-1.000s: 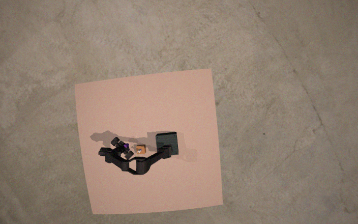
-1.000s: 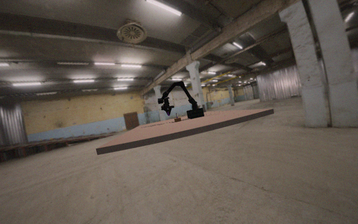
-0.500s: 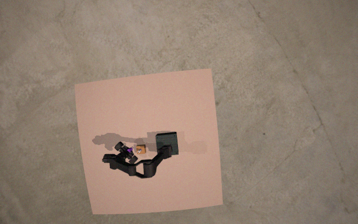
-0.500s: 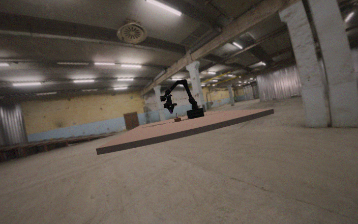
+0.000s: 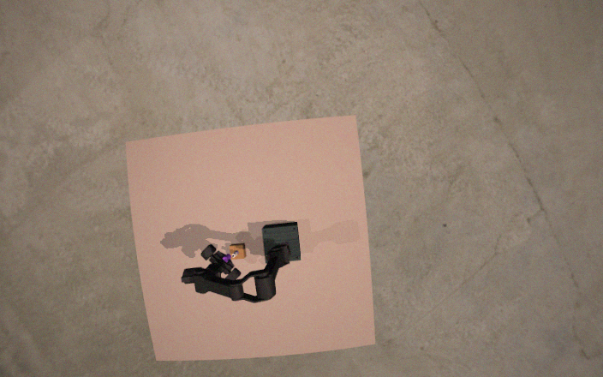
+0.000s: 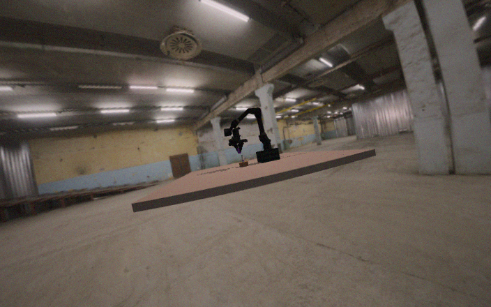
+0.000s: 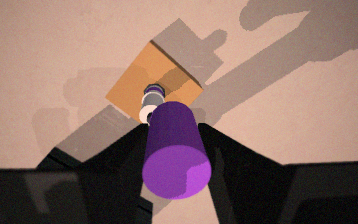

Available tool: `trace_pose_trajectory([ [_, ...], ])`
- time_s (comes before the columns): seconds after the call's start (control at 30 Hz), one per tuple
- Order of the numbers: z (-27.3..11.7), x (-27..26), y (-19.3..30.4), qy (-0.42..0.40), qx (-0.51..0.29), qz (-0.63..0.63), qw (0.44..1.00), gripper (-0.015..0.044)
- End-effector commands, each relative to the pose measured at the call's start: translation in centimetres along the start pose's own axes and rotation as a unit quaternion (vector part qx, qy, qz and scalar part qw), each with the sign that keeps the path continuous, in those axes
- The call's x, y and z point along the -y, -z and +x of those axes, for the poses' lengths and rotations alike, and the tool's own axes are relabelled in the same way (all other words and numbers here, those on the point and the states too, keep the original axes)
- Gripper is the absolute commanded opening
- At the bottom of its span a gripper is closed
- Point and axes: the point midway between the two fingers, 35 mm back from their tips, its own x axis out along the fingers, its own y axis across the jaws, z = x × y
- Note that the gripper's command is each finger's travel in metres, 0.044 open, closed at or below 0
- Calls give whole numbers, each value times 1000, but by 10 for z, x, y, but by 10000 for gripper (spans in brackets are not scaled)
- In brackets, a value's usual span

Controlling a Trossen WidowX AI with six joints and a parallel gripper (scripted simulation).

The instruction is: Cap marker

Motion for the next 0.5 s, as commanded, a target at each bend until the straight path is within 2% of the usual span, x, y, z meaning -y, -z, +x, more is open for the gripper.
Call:
trace_pose_trajectory([
  [0.0,-1,-11,6,-1,-3,1,1000,0],
  [0.47,8,-15,7,-1,-3,1,1000,0],
])
